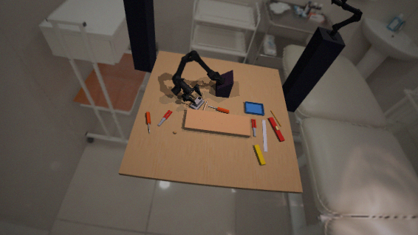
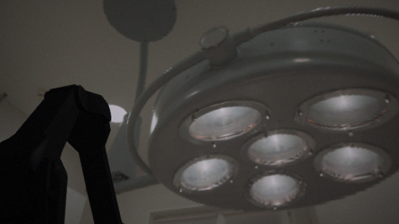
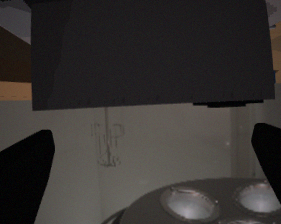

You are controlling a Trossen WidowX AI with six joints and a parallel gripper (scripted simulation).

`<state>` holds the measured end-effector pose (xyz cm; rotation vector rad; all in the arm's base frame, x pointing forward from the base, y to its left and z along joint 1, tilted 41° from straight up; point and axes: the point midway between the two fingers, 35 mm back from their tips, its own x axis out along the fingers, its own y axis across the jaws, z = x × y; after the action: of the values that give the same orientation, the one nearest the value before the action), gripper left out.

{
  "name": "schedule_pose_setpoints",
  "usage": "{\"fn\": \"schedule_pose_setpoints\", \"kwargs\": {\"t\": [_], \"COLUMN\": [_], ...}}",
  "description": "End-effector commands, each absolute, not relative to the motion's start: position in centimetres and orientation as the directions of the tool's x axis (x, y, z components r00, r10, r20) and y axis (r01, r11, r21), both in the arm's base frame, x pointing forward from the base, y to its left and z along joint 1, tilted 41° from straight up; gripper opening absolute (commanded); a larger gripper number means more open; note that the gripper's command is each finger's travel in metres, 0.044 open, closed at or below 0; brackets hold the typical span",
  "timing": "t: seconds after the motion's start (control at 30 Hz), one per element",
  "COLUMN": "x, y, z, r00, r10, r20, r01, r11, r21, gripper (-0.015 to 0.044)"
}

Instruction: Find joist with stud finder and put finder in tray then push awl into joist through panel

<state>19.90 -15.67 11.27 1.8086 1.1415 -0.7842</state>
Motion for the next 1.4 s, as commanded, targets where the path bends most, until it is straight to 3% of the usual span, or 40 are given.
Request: {"fn": "schedule_pose_setpoints", "kwargs": {"t": [0.0,0.33,0.57,0.73,0.87,1.0,1.13,1.37], "x": [19.7,19.0,19.0,18.6,19.0,19.8,20.6,20.8], "y": [-16.1,-11.0,-11.4,-11.7,-12.7,-12.9,-12.5,-12.3], "z": [12.0,17.0,15.7,11.5,9.9,10.0,11.1,11.6], "r00": [0.392,0.392,0.358,0.195,0.172,0.228,0.324,0.358], "r10": [0.387,0.395,0.362,0.051,-0.241,-0.456,-0.639,-0.689], "r20": [-0.835,-0.831,-0.861,-0.980,-0.955,-0.860,-0.698,-0.630], "r01": [0.918,0.917,0.934,0.899,0.738,0.577,0.431,0.395], "r11": [-0.228,-0.235,-0.150,0.390,0.673,0.775,0.756,0.723], "r21": [0.325,0.321,0.325,0.199,-0.037,-0.257,-0.492,-0.567], "gripper": [0.0440,0.0440,0.0440,0.0440,0.0440,0.0440,0.0440,0.0440]}}
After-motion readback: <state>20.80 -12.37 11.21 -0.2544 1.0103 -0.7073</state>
